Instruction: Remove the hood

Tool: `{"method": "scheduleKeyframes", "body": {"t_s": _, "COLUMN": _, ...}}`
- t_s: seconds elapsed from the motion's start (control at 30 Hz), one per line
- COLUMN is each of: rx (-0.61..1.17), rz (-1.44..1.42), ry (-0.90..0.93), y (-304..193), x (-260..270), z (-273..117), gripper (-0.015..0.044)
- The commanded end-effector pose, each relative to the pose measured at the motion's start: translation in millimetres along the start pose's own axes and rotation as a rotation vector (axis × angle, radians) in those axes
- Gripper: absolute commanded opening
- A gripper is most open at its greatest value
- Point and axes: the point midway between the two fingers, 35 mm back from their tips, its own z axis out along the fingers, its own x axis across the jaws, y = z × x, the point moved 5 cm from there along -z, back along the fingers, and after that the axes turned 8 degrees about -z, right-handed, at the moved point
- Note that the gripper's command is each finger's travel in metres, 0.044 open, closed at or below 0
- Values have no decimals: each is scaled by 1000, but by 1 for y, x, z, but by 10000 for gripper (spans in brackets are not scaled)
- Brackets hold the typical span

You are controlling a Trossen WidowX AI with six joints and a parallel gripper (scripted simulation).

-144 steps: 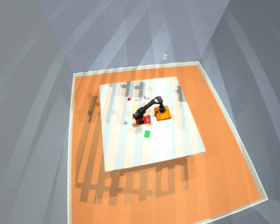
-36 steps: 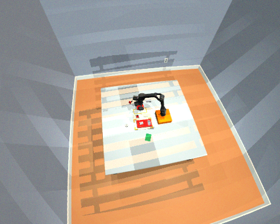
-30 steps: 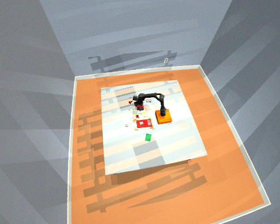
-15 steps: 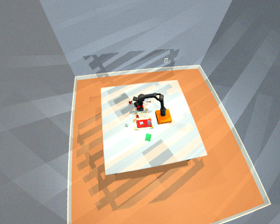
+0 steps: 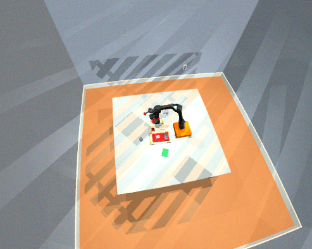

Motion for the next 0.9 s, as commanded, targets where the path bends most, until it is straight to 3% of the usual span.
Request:
{"method": "scheduleKeyframes", "body": {"t_s": 0.0, "rx": 10, "rz": -5, "ry": 2, "y": -2, "x": 0, "z": 7, "gripper": 0}}
{"method": "scheduleKeyframes", "body": {"t_s": 0.87, "rx": 10, "rz": -5, "ry": 2, "y": -3, "x": 1, "z": 29, "gripper": 0}}
